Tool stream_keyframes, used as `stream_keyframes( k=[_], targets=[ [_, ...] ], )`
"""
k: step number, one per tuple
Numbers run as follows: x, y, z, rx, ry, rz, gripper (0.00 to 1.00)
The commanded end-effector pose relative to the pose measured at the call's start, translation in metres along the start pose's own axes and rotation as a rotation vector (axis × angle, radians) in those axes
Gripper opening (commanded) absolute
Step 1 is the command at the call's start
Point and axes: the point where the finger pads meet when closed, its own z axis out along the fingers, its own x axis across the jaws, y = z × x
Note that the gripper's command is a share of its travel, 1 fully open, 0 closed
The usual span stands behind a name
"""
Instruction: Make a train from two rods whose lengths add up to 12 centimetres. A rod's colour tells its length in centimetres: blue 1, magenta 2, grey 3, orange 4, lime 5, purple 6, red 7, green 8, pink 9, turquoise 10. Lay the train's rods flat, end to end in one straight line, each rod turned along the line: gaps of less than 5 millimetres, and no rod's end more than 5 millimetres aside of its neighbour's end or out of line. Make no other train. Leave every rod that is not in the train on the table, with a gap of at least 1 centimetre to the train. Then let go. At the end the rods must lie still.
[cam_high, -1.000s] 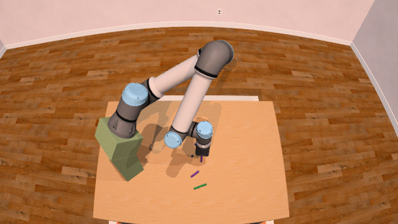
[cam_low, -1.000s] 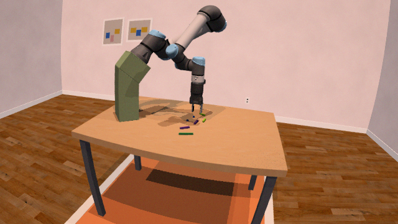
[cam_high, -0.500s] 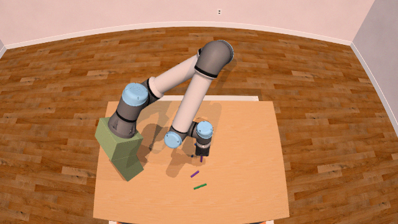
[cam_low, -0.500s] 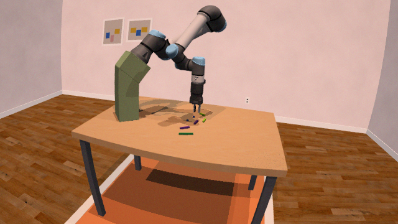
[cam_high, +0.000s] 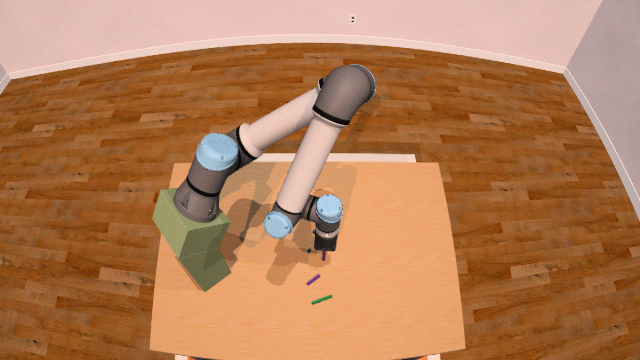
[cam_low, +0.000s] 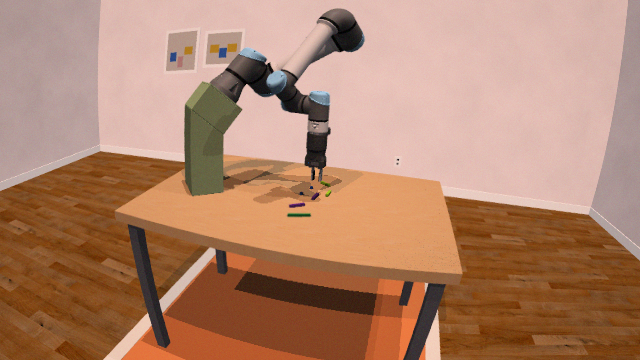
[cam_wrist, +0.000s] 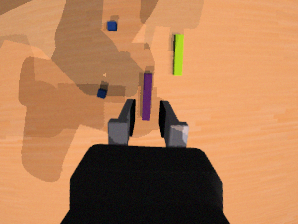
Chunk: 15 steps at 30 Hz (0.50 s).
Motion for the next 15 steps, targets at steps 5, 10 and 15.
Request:
stream_keyframes(
  k=[5, 10, 15],
  targets=[
    [-0.0002, -0.0001, 0.0005, 0.000, 0.000, -0.001, 0.54],
    [0.0003, -0.0003, 0.0021, 0.000, 0.000, -0.003, 0.54],
    [0.0009, -0.0001, 0.0050, -0.001, 0.000, -0.003, 0.54]
  ],
)
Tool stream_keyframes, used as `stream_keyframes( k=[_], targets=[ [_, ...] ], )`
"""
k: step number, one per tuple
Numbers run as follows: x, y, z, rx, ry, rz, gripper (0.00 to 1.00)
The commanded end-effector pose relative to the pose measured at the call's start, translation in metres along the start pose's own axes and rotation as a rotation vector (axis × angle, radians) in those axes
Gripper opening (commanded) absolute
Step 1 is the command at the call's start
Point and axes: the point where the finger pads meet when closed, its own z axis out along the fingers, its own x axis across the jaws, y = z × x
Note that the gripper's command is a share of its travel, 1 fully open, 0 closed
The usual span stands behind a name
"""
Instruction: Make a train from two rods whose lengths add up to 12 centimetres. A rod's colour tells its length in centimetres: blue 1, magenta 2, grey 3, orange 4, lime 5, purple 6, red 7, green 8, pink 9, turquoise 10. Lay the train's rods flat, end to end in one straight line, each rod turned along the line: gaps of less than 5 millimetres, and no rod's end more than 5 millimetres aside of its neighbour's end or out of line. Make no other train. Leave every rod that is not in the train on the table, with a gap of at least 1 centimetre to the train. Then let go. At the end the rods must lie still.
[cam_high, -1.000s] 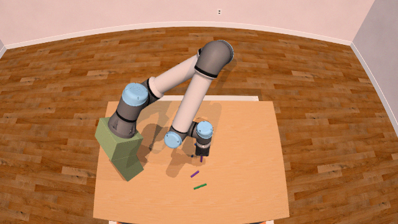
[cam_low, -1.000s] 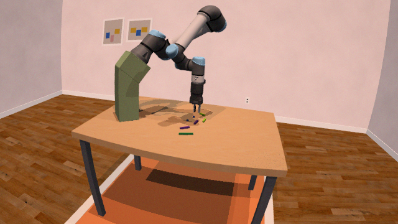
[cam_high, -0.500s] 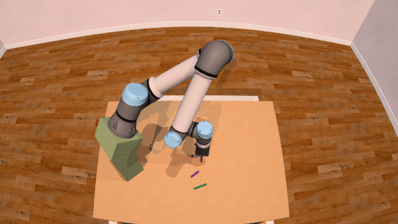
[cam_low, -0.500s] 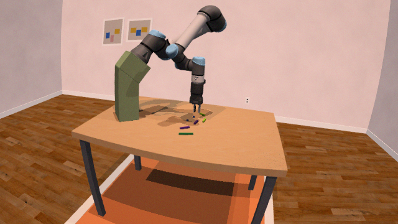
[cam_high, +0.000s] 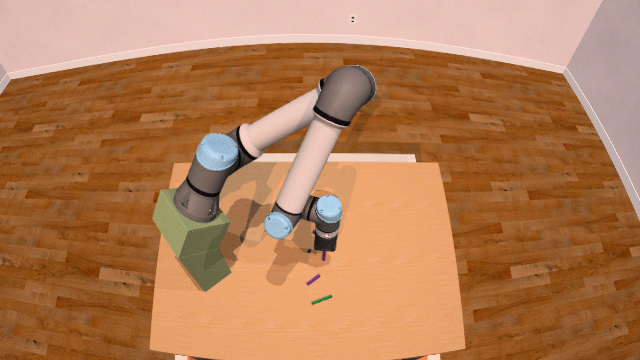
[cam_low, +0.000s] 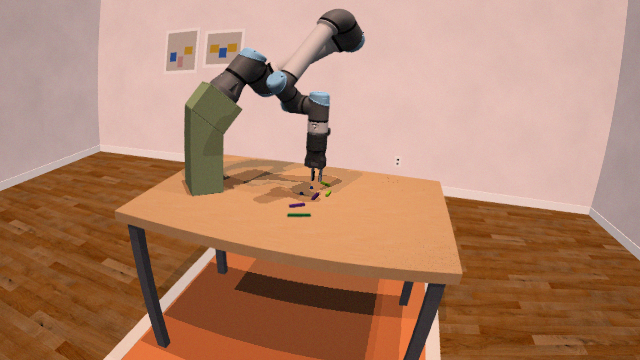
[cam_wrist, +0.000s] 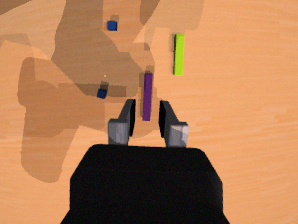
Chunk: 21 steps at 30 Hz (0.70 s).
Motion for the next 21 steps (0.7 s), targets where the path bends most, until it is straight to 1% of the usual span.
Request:
stream_keyframes(
  k=[1, 6, 18, 21],
  targets=[
    [0.001, 0.000, 0.004, -0.001, 0.001, -0.003, 0.54],
    [0.001, 0.000, 0.007, -0.001, 0.001, -0.003, 0.54],
    [0.001, 0.000, 0.024, -0.001, 0.001, -0.003, 0.54],
    [0.001, 0.000, 0.026, -0.001, 0.001, -0.003, 0.54]
  ],
)
